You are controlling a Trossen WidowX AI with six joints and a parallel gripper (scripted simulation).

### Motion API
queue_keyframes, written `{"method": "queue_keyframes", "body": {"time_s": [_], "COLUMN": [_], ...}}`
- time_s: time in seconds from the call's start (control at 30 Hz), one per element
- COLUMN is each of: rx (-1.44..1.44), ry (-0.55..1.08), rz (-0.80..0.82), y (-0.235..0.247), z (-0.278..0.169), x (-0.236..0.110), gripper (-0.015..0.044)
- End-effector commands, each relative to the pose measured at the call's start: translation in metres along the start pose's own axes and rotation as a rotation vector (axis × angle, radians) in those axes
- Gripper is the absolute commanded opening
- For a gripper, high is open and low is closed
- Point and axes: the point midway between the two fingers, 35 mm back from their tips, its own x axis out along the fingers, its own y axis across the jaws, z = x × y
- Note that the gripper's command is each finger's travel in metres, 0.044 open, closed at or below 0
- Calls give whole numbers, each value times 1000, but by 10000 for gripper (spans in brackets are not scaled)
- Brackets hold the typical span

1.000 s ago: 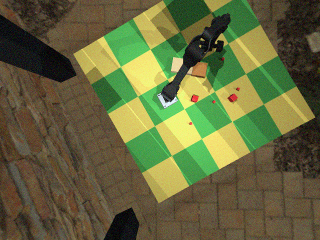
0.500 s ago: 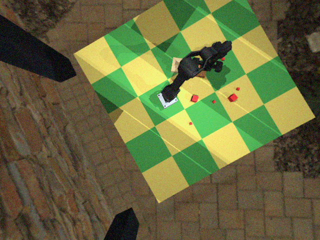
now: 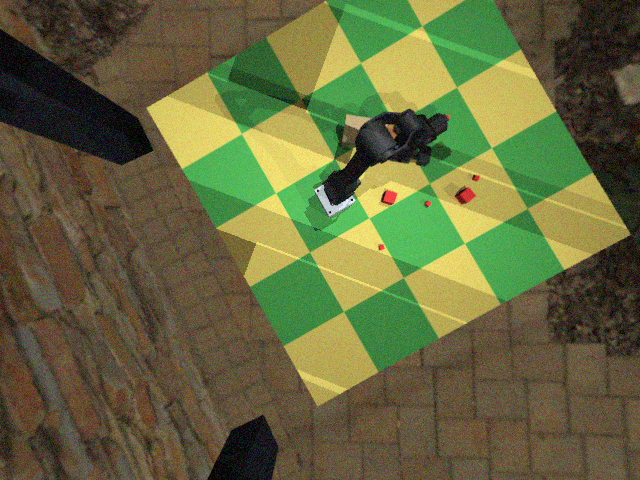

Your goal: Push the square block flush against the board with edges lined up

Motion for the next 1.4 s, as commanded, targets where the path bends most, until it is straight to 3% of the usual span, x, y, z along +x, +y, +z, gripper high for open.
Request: {"method": "queue_keyframes", "body": {"time_s": [0.0, 0.7, 1.37], "rx": [-4, -4, -4], "ry": [1, -2, 1], "rz": [-3, -3, -4], "y": [1, 0, -1], "z": [-2, 27, -2], "x": [12, 12, 12], "gripper": [0, 0, 0]}}
